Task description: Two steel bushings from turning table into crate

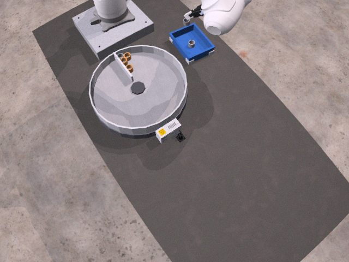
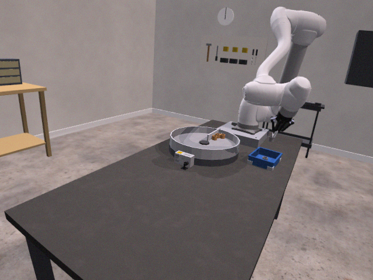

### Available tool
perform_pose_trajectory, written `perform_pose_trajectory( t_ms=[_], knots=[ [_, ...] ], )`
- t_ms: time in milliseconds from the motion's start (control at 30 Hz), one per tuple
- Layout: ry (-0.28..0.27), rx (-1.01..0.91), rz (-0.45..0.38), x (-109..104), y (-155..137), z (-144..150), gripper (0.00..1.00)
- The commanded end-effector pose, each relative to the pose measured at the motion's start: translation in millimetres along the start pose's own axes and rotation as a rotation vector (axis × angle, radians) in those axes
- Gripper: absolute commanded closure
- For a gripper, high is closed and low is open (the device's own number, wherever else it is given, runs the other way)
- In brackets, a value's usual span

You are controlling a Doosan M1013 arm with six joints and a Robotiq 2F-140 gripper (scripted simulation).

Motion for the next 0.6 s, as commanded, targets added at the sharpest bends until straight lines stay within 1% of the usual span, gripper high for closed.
perform_pose_trajectory(
  t_ms=[0, 200, 267, 433, 567],
  knots=[
    [0.0, 0.0, 0.0, 7, -6, 0, 1.0],
    [0.0, 0.0, 0.0, 34, -29, -1, 1.0],
    [0.0, 0.0, 0.0, 34, -29, -1, 1.0],
    [0.0, 0.0, 0.0, 48, -40, -1, 1.0],
    [0.0, 0.0, 0.0, 49, -41, -1, 1.0]
  ],
)
Point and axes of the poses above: the point where the finger pads meet when closed, its own x axis out along the fingers, its own z axis across the jaws, y = z × x, the point moved 4 cm from there along -x, back along the fingers, and after that the axes turned 2 degrees about -x, right-handed, at the moved point
